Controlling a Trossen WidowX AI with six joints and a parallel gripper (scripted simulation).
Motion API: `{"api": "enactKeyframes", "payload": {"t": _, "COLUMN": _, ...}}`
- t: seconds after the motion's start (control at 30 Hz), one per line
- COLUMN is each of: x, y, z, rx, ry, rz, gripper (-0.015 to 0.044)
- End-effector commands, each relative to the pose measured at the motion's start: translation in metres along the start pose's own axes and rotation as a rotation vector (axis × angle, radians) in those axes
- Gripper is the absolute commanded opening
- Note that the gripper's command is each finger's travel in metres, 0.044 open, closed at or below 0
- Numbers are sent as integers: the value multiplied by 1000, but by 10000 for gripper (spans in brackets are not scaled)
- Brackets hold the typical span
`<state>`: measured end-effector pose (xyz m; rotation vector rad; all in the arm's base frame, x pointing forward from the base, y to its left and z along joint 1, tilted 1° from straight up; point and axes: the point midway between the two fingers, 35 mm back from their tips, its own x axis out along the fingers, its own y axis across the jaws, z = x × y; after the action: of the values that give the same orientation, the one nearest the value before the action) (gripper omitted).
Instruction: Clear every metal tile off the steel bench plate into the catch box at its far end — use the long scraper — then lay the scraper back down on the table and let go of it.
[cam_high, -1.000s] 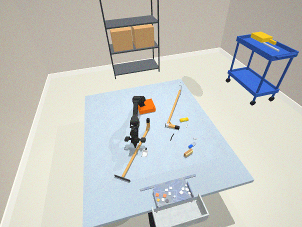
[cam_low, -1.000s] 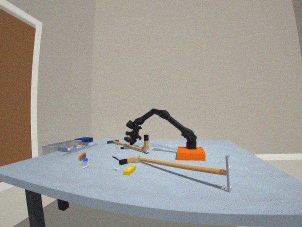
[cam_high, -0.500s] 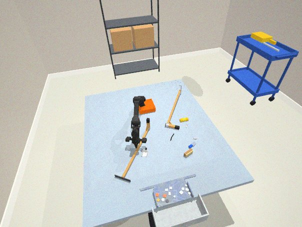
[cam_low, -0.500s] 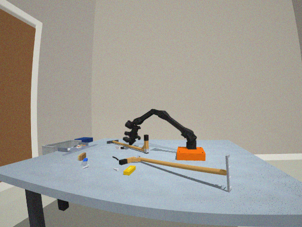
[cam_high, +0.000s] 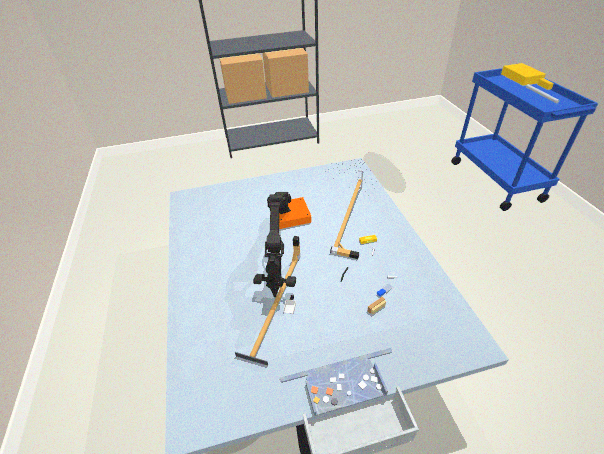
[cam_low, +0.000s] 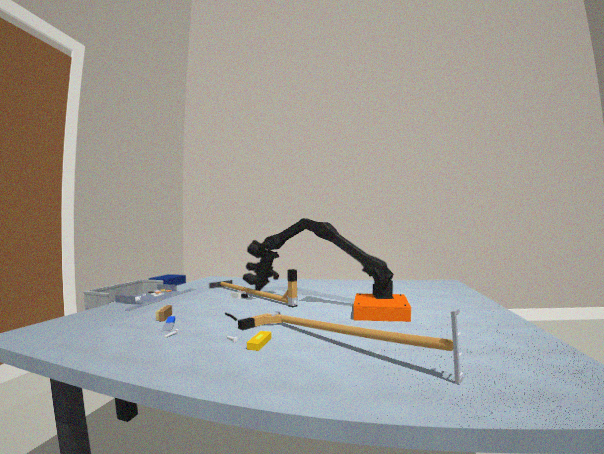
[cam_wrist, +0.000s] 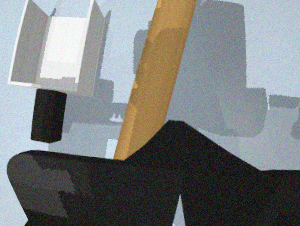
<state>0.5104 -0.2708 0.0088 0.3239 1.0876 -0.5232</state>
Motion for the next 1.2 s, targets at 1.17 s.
{"api": "enactKeyframes", "payload": {"t": 1.17, "x": 5, "y": 46, "z": 3, "rx": -2, "ry": 3, "rz": 11, "gripper": 0}}
